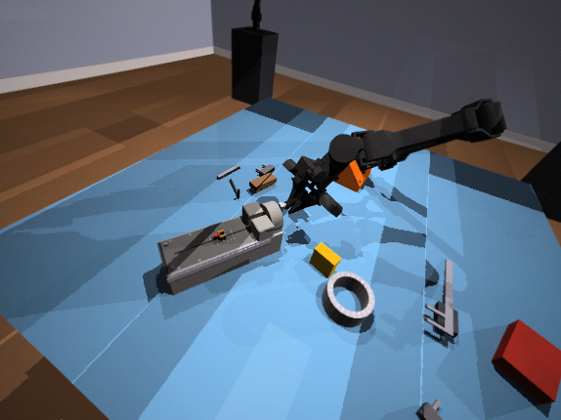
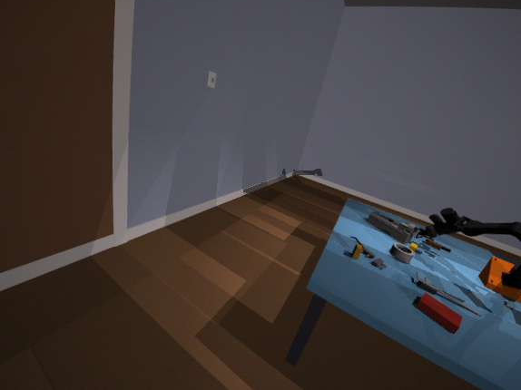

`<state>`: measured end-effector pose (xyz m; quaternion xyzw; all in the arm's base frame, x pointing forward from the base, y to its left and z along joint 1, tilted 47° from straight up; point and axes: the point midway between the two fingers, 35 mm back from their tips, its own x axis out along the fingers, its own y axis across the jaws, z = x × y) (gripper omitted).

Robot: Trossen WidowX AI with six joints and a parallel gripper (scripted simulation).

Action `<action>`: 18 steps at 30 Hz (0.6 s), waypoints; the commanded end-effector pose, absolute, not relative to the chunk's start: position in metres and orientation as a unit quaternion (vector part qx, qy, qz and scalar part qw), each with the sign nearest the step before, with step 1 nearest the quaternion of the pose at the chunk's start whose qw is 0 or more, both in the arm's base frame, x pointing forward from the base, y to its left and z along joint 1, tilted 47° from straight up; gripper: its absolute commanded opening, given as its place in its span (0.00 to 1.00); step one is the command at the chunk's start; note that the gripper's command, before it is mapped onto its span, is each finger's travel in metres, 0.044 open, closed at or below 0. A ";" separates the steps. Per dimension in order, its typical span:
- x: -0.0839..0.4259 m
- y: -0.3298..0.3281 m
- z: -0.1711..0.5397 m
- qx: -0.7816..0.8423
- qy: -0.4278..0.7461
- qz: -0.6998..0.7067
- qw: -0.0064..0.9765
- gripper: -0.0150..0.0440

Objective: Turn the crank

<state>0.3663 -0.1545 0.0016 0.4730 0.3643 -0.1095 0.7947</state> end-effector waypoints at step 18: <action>0.359 -0.161 -0.007 0.474 0.366 -0.122 0.791 0.25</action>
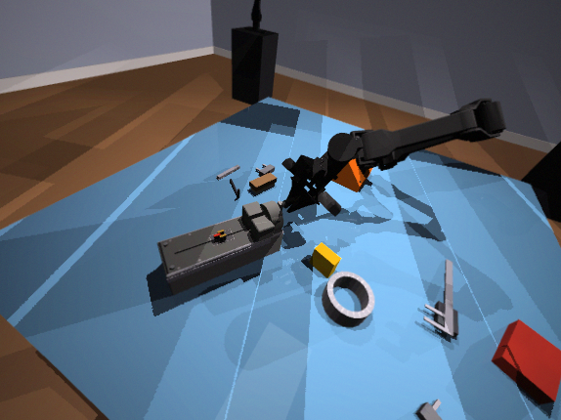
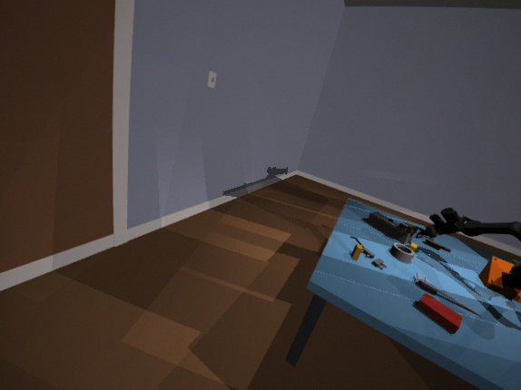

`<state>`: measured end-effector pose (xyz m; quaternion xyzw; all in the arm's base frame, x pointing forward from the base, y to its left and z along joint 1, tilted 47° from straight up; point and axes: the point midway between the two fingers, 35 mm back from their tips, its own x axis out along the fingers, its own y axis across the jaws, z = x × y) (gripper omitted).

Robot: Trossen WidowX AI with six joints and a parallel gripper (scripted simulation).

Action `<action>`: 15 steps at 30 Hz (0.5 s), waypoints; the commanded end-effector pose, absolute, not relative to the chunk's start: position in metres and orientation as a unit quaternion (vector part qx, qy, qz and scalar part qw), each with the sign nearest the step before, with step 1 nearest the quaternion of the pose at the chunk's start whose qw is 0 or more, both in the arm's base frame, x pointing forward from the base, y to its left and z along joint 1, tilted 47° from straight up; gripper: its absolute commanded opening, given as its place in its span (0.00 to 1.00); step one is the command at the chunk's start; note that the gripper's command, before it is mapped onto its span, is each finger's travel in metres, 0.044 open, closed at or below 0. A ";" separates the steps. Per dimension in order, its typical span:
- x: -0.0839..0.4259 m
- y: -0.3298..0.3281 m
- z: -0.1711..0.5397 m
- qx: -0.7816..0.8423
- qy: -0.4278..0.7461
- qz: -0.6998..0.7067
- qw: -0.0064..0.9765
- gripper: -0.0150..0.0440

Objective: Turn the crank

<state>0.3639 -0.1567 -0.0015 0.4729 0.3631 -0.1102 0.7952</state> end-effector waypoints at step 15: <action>0.357 -0.162 -0.012 0.474 0.366 -0.122 0.791 0.25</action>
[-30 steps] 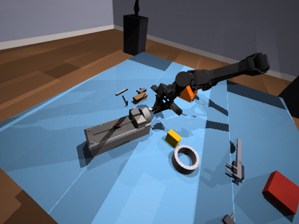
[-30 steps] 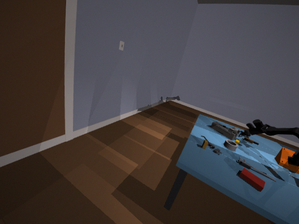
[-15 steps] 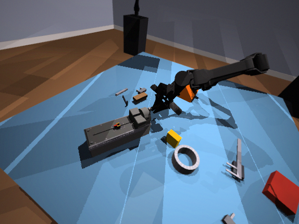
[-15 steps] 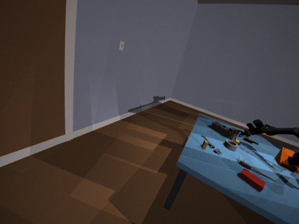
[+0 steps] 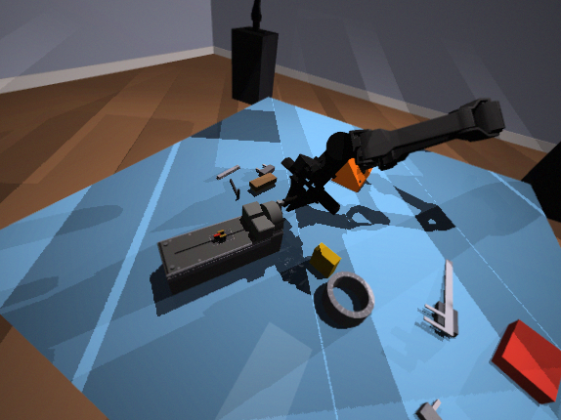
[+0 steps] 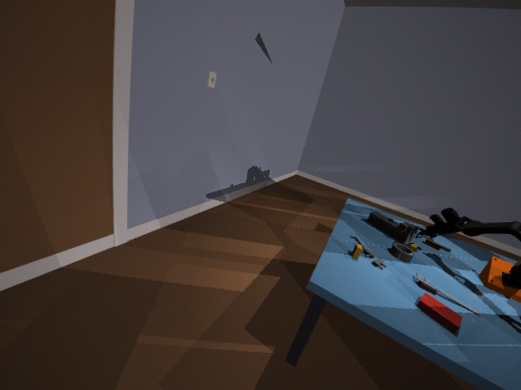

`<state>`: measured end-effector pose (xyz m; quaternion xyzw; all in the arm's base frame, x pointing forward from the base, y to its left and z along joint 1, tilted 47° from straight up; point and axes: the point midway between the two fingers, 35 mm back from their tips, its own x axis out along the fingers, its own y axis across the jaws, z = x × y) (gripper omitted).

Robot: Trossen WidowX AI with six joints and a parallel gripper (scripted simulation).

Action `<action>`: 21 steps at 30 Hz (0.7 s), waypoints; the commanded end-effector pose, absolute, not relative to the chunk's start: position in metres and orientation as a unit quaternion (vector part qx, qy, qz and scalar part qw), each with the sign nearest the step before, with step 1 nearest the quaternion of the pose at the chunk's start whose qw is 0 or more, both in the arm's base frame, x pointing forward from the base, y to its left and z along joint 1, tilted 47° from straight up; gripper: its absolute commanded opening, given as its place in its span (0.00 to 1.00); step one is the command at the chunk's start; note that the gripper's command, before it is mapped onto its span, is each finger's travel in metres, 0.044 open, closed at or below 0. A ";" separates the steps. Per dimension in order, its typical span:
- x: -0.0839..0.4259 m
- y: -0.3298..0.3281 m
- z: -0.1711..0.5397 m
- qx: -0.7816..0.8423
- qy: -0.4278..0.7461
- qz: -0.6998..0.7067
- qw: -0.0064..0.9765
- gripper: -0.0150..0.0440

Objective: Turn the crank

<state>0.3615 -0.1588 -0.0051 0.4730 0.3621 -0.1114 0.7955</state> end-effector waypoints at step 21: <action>0.354 -0.162 -0.022 0.474 0.366 -0.122 0.791 0.25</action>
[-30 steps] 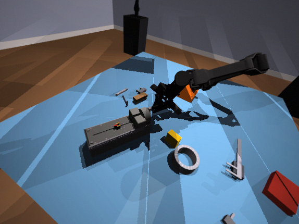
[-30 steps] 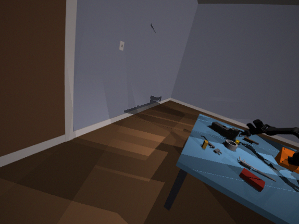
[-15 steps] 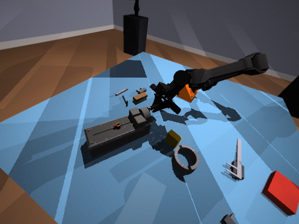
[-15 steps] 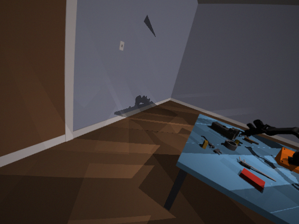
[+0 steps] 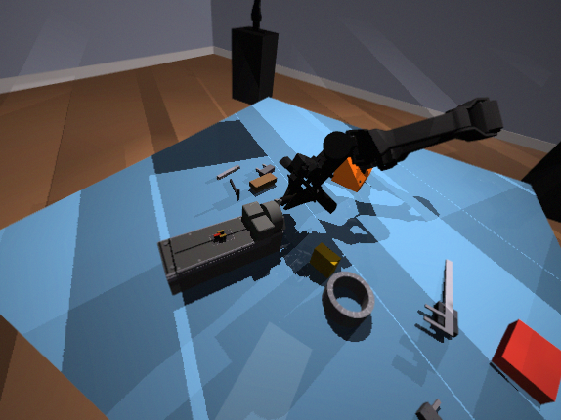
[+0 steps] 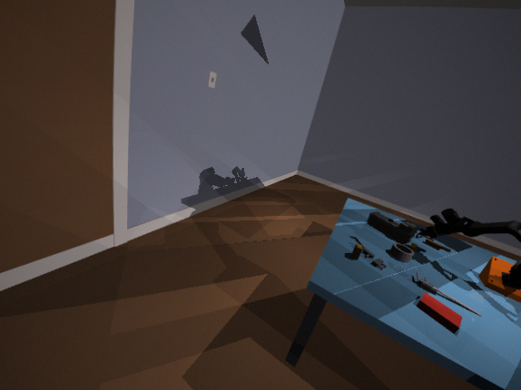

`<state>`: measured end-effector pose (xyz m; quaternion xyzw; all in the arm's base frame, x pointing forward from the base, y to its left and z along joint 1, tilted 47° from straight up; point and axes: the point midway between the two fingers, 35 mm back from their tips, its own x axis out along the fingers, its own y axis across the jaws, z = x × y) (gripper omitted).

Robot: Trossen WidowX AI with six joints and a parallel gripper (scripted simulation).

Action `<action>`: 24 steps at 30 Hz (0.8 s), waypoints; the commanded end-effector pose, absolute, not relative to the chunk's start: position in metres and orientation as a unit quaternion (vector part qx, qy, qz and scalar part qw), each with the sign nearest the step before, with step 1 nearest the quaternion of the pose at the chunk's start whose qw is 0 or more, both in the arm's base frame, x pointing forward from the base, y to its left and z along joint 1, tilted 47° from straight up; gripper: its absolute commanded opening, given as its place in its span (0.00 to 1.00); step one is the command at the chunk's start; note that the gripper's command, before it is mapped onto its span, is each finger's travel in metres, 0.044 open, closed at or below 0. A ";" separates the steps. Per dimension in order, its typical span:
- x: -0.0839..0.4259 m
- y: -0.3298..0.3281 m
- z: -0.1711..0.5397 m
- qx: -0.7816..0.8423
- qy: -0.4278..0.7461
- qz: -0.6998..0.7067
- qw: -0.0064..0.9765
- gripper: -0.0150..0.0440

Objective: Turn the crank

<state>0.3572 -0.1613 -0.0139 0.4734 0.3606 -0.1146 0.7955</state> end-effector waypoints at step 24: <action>0.353 -0.154 -0.040 0.474 0.366 -0.122 0.791 0.25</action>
